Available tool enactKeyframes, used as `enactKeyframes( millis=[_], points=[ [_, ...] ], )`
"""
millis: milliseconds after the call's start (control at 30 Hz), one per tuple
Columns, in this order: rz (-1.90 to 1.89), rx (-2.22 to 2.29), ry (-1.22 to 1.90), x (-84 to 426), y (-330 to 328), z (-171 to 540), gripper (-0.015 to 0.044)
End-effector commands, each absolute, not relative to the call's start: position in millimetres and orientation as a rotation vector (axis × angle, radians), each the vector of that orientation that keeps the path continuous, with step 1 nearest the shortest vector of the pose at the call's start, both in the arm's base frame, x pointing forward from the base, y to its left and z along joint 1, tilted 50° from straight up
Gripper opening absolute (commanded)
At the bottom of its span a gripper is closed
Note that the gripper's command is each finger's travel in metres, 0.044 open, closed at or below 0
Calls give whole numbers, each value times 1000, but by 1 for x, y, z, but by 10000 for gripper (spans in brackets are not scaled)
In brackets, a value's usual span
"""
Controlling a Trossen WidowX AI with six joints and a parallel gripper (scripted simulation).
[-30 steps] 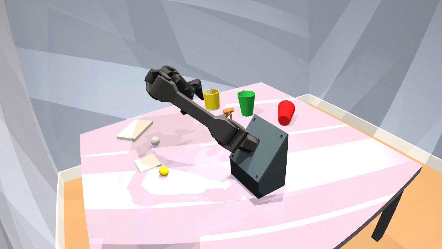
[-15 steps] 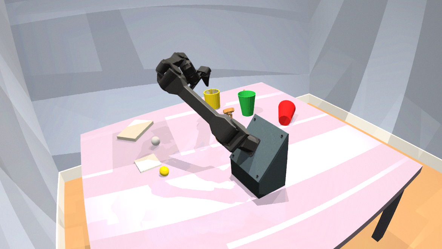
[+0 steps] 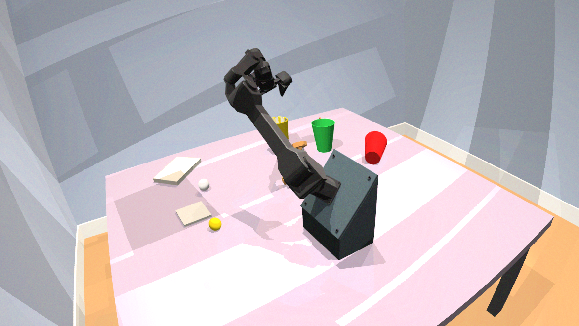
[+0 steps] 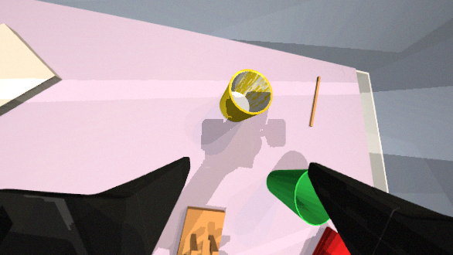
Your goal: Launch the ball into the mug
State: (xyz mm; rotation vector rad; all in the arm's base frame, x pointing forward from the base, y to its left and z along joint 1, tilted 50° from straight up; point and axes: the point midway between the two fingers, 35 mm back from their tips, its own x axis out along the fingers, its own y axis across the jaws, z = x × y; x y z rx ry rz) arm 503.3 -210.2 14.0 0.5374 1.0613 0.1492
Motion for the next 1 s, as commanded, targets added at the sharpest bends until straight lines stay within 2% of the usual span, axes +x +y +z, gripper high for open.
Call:
enactKeyframes(
  millis=[0, 300, 967],
  points=[
    [104, 660, 1018, 510, -231, 7, 440],
    [10, 897, 913, 515, -283, -2, 440],
    [8, 901, 911, 515, -284, -2, 440]
  ],
)
